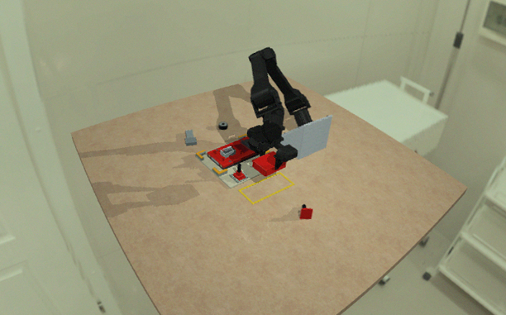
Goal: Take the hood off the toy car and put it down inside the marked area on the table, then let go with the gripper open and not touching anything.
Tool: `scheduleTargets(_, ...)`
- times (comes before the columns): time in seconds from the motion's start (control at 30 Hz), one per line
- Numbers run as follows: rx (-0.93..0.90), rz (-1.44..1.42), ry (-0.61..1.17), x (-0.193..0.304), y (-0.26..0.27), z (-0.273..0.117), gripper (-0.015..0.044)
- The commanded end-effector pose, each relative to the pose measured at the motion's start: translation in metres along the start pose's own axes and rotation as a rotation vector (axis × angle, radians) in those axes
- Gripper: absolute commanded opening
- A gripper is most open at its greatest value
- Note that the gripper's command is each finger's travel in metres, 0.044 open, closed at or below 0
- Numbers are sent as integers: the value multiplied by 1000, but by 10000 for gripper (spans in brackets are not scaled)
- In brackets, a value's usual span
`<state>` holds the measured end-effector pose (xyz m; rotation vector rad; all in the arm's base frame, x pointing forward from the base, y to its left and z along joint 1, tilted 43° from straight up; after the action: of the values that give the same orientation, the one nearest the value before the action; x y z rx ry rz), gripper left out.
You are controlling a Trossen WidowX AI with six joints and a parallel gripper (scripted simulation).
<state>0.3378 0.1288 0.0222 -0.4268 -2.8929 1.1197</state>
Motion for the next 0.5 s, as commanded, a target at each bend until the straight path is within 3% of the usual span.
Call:
scheduleTargets(0.0,2,-4,4,1,1,4,0)
scheduleTargets(0.47,2,-4,4,0,1,13,0)
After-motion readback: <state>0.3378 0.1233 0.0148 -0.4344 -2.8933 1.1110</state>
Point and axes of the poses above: the point midway between the two fingers, 35 mm back from their tips, its own z axis out along the fingers, its own y axis across the jaws, x = y × z, the point moved 10 cm from there along -z, back along the fingers, and after that the axes turned 7 degrees about z, right-handed, at the moved point
